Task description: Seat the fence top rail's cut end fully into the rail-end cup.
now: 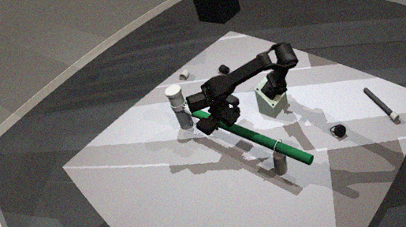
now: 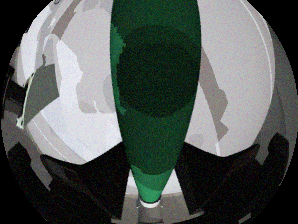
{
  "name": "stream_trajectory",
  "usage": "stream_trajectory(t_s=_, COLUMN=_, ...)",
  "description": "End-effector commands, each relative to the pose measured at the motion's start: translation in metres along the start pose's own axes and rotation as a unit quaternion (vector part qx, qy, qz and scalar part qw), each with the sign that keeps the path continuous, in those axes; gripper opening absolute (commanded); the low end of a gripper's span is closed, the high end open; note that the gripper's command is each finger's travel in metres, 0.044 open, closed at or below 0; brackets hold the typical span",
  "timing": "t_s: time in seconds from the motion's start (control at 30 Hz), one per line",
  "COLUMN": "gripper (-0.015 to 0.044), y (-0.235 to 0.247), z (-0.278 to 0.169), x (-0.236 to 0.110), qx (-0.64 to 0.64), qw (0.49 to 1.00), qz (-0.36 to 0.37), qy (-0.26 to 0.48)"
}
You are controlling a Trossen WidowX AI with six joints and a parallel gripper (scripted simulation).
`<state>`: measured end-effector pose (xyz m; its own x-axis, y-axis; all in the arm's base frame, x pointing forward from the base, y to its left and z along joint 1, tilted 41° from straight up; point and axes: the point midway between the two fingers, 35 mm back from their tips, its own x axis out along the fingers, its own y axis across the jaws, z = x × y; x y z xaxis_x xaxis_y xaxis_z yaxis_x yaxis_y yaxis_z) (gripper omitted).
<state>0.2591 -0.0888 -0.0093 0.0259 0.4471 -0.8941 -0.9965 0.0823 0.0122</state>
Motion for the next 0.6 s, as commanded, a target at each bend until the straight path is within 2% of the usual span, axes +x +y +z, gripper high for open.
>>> stream_trajectory(t_s=0.0, gripper=0.0000, y=0.0000, z=0.0002, x=0.0000, qx=0.000, qw=1.000, qz=0.000, qy=0.000)
stream_trajectory(t_s=0.57, gripper=0.0000, y=0.0002, z=-0.0004, x=-0.0019, qx=0.000, qw=1.000, qz=0.000, qy=0.004)
